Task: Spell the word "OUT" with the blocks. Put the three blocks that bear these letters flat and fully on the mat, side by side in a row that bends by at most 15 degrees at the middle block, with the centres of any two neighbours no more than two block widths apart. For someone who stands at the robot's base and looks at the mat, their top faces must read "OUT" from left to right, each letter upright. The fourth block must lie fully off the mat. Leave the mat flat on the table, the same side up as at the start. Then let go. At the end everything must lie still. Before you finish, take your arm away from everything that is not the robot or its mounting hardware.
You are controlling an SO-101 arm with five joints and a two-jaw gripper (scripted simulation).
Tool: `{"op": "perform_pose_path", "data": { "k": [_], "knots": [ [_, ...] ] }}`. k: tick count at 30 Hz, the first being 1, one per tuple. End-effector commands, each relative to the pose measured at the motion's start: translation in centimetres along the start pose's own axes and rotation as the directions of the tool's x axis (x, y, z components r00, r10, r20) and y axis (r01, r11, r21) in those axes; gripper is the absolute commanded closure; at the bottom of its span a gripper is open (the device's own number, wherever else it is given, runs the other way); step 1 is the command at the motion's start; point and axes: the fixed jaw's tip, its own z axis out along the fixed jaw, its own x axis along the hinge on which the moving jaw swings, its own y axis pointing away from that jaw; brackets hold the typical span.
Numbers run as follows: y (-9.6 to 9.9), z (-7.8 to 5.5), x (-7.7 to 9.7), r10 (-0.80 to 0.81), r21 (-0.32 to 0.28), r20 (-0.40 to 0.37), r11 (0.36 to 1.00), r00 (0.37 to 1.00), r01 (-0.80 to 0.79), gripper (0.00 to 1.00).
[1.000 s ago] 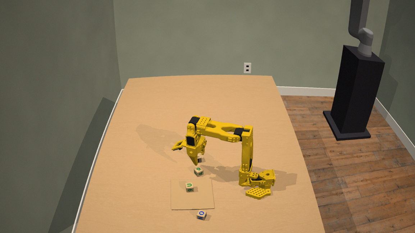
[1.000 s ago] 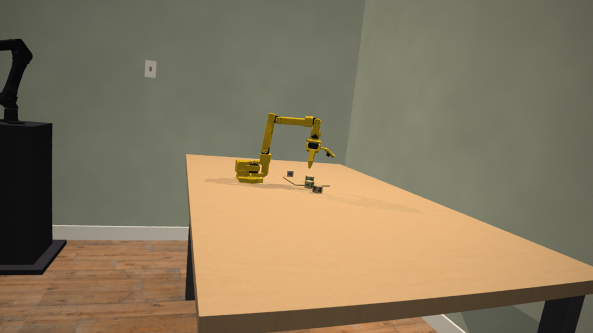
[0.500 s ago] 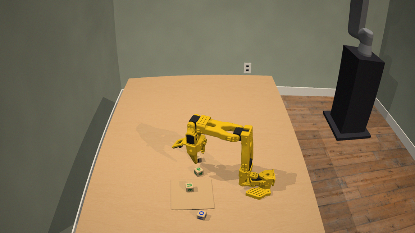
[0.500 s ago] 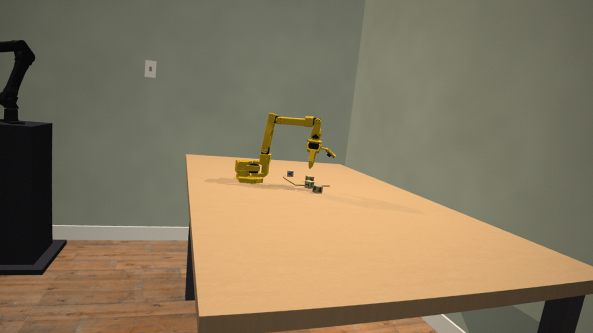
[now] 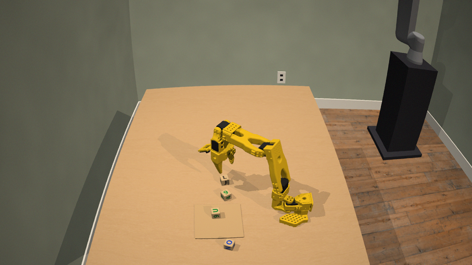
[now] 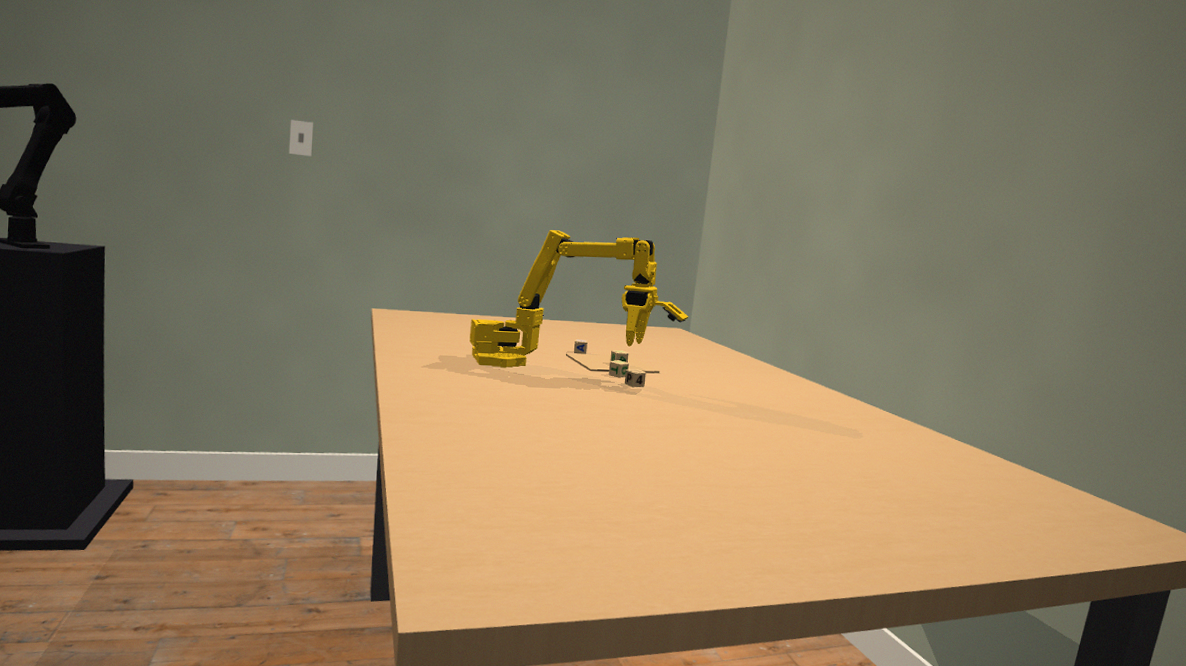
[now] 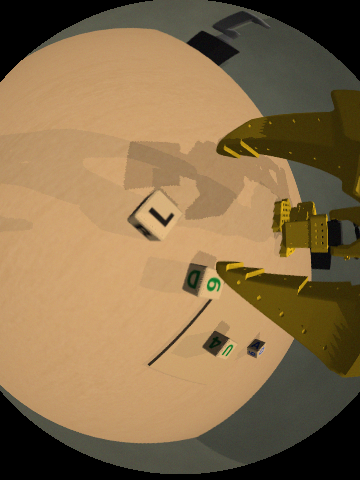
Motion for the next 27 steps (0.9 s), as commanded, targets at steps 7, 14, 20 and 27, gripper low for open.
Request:
{"op": "perform_pose_path", "data": {
  "k": [7, 14, 20, 27],
  "knots": [
    [-0.1, -1.5, -0.9, 0.007, -0.007, 0.084, 1.000, 0.996, -0.007, 0.68],
    [-0.1, -1.6, -0.9, 0.007, -0.007, 0.084, 1.000, 0.996, -0.007, 0.68],
    [-0.1, -2.5, -1.1, 0.008, -0.010, 0.127, 1.000, 0.992, -0.006, 0.68],
    [-0.1, -6.2, -1.3, 0.010, -0.022, 0.298, 1.000, 0.955, -0.004, 0.68]
  ]
}}
